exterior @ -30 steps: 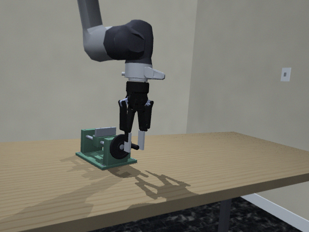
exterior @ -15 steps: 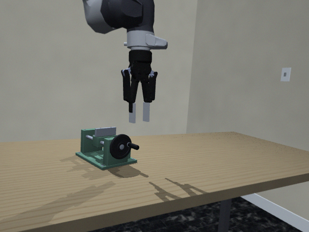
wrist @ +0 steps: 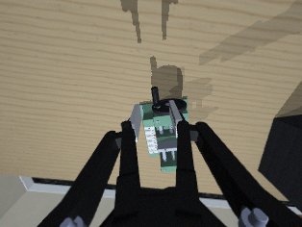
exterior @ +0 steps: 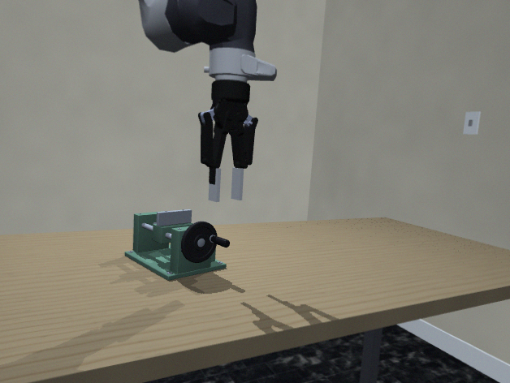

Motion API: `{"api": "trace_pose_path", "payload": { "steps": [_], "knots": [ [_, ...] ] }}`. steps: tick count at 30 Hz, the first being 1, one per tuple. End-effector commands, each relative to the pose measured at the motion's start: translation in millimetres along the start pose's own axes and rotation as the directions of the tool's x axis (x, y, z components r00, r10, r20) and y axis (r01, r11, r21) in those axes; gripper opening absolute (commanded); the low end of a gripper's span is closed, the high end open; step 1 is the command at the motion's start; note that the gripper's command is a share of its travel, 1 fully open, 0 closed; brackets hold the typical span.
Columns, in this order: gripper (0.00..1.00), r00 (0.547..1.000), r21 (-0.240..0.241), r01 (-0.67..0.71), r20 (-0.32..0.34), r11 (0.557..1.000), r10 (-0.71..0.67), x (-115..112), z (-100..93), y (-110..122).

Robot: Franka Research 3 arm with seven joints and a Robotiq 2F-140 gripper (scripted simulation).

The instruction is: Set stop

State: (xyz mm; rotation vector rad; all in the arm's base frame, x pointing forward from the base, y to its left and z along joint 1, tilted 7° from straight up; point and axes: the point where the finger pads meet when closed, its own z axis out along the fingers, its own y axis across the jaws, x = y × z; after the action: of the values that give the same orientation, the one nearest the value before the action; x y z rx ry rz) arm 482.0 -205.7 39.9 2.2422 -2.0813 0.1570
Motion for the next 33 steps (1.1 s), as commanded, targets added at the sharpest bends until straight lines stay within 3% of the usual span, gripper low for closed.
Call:
{"api": "trace_pose_path", "payload": {
  "steps": [1,5,9,11,14,33],
  "knots": [
    [0.33,1.000,-0.006,0.022,0.005,1.000,-0.022,-2,1.0,2],
    [0.33,1.000,-0.006,0.022,0.005,1.000,-0.022,-11,1.0,0],
    [0.33,1.000,-0.006,0.022,0.005,1.000,-0.022,-63,0.8,-8],
    [0.33,1.000,-0.006,0.022,0.005,1.000,-0.022,-63,0.8,-8],
    [0.33,1.000,-0.006,0.022,0.005,1.000,-0.022,-92,0.6,-12],
    [0.33,1.000,-0.006,0.022,0.005,1.000,-0.022,-95,10.8,-13]
  ]
}}
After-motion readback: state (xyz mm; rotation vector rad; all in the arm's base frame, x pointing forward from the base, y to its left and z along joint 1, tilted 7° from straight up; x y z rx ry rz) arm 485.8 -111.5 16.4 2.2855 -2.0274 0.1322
